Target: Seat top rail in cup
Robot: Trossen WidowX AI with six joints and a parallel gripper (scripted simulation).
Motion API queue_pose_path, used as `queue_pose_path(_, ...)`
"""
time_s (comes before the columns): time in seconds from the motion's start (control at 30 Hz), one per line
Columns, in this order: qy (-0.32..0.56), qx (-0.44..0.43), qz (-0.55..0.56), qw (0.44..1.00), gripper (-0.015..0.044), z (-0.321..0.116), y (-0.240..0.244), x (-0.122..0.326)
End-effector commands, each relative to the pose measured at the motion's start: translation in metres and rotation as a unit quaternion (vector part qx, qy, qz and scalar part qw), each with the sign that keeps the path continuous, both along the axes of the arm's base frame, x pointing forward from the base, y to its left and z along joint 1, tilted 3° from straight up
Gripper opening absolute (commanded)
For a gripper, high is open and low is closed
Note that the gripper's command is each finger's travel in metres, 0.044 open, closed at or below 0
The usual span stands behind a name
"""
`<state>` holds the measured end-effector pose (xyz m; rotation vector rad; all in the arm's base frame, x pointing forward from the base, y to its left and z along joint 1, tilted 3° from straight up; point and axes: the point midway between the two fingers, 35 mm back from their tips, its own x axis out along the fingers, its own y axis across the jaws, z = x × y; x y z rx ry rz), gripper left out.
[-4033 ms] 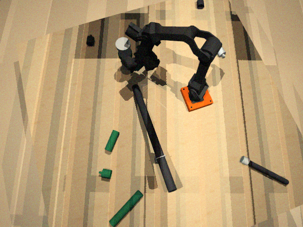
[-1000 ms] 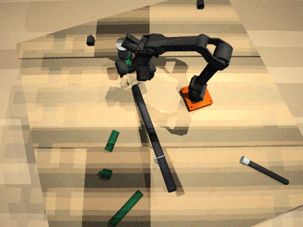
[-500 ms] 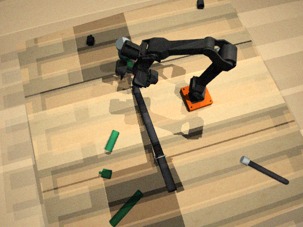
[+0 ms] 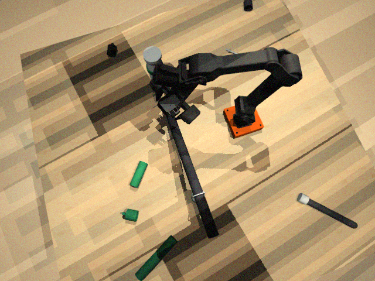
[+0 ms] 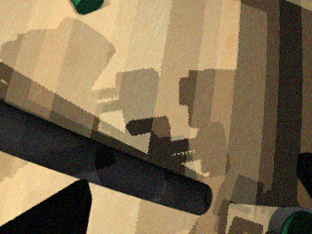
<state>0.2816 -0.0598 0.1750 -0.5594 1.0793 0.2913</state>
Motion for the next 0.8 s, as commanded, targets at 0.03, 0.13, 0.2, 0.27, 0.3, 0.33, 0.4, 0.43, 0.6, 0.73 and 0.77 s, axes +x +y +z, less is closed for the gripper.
queue_pose_path(0.03,-0.051,0.135,-0.3,0.943,0.044,0.046,0.04,-0.018)
queue_pose_path(0.13,-0.051,0.136,-0.301,0.943,0.044,0.046,0.04,-0.019)
queue_pose_path(0.2,-0.051,0.136,-0.301,0.943,0.044,0.046,0.04,-0.019)
queue_pose_path(0.27,-0.051,0.136,-0.301,0.943,0.044,0.046,0.04,-0.019)
queue_pose_path(0.3,-0.051,0.136,-0.301,0.943,0.044,0.046,0.04,-0.019)
queue_pose_path(0.33,-0.051,0.136,-0.301,0.943,0.044,0.046,0.04,-0.019)
queue_pose_path(0.4,-0.051,0.136,-0.301,0.943,0.044,0.046,0.04,-0.019)
queue_pose_path(0.43,-0.051,0.136,-0.301,0.943,0.044,0.046,0.04,-0.019)
queue_pose_path(0.6,-0.051,0.136,-0.301,0.943,0.044,0.046,0.04,-0.019)
queue_pose_path(0.73,-0.03,0.162,-0.365,0.916,0.044,0.039,0.041,-0.015)
queue_pose_path(0.77,-0.02,0.174,-0.396,0.901,0.044,0.035,0.042,-0.013)
